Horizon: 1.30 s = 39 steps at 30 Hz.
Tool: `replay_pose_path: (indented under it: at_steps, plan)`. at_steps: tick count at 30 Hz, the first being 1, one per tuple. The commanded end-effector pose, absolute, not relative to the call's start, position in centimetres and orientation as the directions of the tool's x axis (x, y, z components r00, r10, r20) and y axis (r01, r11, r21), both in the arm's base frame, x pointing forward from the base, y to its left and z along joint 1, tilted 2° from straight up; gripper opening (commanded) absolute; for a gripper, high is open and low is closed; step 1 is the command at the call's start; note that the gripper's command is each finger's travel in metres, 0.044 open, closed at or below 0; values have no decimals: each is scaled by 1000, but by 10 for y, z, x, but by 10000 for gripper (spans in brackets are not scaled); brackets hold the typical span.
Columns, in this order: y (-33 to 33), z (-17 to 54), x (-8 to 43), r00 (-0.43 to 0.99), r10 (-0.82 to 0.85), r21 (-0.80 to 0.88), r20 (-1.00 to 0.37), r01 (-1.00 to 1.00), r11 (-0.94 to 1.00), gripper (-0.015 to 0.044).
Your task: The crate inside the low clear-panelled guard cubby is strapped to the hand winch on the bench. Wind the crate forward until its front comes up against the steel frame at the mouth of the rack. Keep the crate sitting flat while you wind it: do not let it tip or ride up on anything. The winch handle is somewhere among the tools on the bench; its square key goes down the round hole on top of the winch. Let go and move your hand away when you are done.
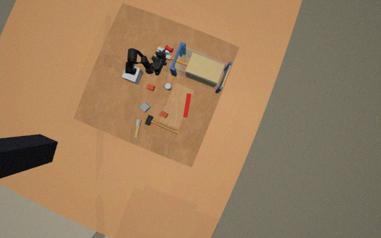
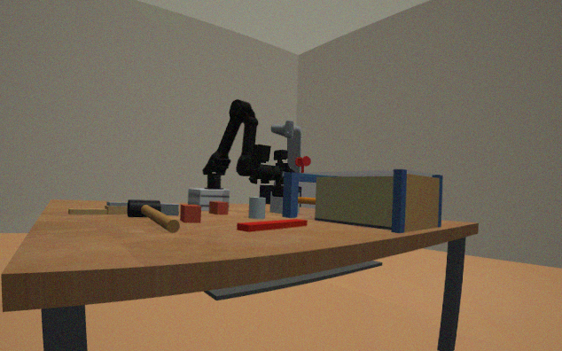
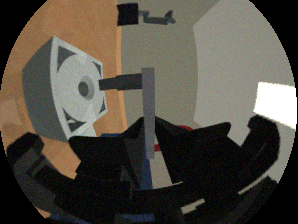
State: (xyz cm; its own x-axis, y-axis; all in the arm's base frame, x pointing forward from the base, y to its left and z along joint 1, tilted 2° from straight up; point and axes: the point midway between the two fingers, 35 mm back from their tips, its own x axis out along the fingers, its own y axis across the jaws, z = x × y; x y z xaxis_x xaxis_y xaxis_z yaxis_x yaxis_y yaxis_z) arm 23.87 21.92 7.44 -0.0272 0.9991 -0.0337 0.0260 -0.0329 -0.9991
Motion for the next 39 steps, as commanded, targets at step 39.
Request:
replay_pose_path:
  at_steps: [39]
  plan:
    - [219, 68, 240, -26, 999, -999, -32, 30, -31, 0]
